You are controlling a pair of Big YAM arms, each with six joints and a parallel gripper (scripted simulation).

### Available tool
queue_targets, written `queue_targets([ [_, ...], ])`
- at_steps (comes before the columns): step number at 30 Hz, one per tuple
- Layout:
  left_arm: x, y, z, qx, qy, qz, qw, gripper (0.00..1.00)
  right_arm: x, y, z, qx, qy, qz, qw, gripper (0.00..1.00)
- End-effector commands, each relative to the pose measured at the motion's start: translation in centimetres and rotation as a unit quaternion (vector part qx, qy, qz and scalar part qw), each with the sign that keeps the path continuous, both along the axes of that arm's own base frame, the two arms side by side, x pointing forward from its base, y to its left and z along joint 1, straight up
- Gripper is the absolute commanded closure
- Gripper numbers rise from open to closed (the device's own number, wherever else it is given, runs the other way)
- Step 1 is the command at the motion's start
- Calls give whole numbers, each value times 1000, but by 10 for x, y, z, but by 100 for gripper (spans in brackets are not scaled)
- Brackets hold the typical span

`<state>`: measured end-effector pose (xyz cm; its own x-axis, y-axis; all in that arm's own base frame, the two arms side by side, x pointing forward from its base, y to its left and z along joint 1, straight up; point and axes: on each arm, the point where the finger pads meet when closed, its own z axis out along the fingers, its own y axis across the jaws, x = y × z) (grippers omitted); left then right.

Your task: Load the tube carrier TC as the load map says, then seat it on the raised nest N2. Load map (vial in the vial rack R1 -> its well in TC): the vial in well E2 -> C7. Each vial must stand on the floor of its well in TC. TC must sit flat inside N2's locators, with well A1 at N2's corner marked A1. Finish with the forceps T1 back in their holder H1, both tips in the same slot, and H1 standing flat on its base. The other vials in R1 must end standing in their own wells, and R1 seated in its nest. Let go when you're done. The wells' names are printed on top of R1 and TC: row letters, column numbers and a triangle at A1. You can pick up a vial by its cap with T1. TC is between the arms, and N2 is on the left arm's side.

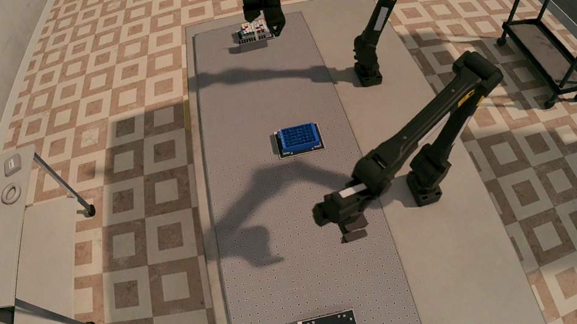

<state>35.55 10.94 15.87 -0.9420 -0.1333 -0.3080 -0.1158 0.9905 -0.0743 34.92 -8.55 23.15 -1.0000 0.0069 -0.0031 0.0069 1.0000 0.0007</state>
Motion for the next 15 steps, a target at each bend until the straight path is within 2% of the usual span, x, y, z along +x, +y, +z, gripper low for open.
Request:
queue_targets([
  [1,15,0,24,9,10,-19,1000,0,8,-2,13,-5,-16,-4,1000,76],
  [5,16,-10,36,16,51,-39,998,0,8,-2,13,-5,-16,-4,1000,76],
  [11,16,-24,56,21,84,-45,995,0,8,-2,13,-5,-16,-4,1000,76],
  [15,15,-33,69,34,123,-78,989,0,8,-2,13,-5,-16,-4,1000,76],
])
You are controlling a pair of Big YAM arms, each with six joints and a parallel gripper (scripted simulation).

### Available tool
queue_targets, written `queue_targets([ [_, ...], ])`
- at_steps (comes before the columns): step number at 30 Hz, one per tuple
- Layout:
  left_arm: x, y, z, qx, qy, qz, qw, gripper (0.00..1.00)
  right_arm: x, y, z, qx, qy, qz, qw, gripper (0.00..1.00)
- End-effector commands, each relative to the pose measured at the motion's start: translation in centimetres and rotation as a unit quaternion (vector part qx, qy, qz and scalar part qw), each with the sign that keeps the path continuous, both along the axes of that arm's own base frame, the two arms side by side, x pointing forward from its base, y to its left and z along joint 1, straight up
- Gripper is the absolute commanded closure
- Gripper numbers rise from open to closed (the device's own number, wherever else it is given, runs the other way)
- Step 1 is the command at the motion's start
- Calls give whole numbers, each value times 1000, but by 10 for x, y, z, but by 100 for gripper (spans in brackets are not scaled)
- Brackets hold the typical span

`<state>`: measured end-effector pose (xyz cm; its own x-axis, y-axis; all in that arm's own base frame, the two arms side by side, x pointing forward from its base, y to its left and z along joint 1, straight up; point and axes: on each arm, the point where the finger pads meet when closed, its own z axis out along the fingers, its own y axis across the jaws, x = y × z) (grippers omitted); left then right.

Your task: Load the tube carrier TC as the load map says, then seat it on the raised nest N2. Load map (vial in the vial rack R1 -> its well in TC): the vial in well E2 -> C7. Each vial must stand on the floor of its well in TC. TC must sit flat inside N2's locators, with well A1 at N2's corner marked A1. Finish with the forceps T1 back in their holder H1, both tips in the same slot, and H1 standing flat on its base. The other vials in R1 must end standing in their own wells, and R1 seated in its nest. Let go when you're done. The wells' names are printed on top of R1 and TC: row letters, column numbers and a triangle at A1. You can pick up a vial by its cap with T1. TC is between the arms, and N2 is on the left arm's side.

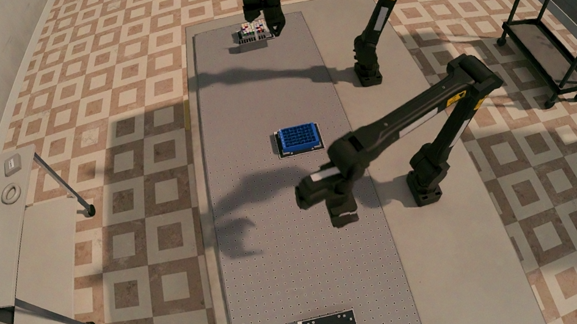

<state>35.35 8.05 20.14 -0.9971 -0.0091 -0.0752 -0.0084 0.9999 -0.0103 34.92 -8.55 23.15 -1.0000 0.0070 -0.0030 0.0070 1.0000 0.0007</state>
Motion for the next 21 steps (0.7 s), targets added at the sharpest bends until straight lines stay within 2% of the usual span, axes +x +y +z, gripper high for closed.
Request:
queue_targets([
  [1,17,-4,26,7,2,-20,1000,0,8,-2,13,-5,-16,-4,1000,76],
  [4,16,-8,32,12,19,-30,999,0,8,-2,13,-5,-16,-4,1000,76],
  [9,12,-6,44,12,11,-11,1000,0,8,-2,13,-5,-16,-4,1000,76],
  [10,7,-9,32,9,20,-19,1000,0,8,-2,13,-5,-16,-4,1000,76],
  [20,7,-9,32,9,20,-19,1000,0,8,-2,13,-5,-16,-4,1000,76],
  [21,7,-9,32,9,20,-19,1000,0,15,-12,13,-7,-19,9,1000,76],
])
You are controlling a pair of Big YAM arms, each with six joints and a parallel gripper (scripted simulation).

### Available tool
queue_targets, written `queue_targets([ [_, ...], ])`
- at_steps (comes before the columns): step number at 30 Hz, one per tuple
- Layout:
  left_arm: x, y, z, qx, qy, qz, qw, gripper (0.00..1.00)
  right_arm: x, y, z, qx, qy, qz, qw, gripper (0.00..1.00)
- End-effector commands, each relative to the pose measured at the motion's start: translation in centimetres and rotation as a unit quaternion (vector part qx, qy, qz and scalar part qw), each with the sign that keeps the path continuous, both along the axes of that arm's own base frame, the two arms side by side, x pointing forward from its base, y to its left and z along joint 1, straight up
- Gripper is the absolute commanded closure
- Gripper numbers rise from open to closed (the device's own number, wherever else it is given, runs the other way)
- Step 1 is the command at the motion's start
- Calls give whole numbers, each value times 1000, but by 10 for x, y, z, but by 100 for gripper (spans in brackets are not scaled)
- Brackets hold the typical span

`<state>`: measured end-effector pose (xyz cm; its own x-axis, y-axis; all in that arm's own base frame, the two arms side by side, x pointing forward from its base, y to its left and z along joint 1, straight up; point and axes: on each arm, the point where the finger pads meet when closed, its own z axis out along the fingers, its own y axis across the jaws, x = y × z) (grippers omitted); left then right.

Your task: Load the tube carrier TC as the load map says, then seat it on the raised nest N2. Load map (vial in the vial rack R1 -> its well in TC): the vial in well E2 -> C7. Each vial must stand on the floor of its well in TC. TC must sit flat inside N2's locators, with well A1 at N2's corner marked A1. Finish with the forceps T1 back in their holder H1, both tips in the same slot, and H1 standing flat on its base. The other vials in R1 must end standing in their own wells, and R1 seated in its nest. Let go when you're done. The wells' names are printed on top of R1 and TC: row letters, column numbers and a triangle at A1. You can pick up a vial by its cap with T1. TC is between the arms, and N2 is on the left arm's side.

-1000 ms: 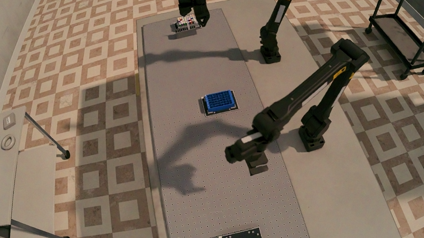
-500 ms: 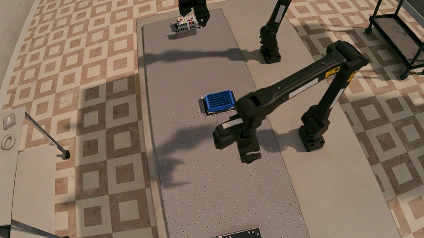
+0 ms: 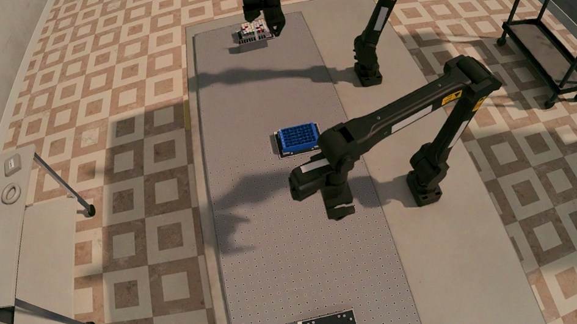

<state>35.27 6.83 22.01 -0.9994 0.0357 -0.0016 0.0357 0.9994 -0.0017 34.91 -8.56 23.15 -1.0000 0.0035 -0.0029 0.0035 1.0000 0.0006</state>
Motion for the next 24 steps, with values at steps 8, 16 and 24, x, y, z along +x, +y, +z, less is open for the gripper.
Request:
queue_targets([
  [8,8,3,14,4,-17,3,1000,0,28,-45,10,-11,-28,10,999,76],
  [16,8,3,14,4,-17,3,1000,0,32,-68,4,-11,-25,10,1000,76],
  [24,8,3,14,4,-17,3,1000,0,40,-100,-3,-14,-26,10,1000,76],
])
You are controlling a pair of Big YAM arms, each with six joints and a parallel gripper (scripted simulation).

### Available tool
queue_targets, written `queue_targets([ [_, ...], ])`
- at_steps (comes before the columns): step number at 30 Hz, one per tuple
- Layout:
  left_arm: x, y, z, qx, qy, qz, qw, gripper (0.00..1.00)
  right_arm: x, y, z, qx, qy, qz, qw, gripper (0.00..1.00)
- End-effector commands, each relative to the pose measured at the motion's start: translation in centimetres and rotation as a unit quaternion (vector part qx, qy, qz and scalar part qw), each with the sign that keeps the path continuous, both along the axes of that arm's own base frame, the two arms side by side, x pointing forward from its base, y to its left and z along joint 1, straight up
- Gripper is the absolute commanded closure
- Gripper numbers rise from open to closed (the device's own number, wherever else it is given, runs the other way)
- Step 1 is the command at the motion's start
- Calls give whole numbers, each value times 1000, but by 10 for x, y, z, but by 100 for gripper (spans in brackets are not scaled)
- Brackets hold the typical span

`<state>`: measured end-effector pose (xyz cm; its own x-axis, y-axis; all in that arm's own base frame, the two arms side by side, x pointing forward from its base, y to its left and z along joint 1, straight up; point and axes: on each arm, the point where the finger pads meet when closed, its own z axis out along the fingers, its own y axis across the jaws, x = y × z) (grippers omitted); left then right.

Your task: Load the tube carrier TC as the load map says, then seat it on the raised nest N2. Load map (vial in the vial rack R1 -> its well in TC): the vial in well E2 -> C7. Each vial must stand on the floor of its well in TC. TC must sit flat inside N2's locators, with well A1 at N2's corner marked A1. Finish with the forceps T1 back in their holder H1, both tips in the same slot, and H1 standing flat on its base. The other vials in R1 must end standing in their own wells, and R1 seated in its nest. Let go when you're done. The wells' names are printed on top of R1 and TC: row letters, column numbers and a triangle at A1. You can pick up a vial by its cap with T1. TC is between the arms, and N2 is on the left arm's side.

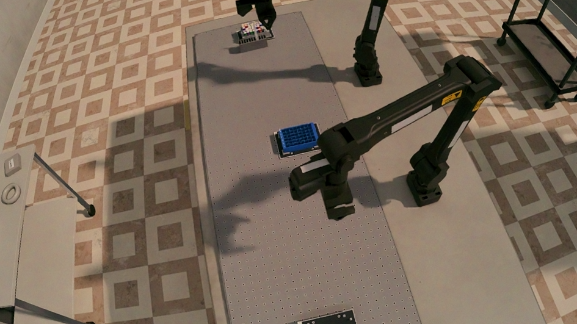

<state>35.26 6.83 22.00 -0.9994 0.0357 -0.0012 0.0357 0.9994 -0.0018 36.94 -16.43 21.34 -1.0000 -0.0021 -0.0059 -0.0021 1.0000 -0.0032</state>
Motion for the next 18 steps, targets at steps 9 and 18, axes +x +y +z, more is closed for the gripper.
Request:
queue_targets([
  [9,8,3,14,4,-17,3,1000,0,23,-47,7,-10,-18,7,1000,76],
  [18,8,3,14,4,-17,3,1000,0,33,-84,-1,-14,-23,7,1000,76],
])
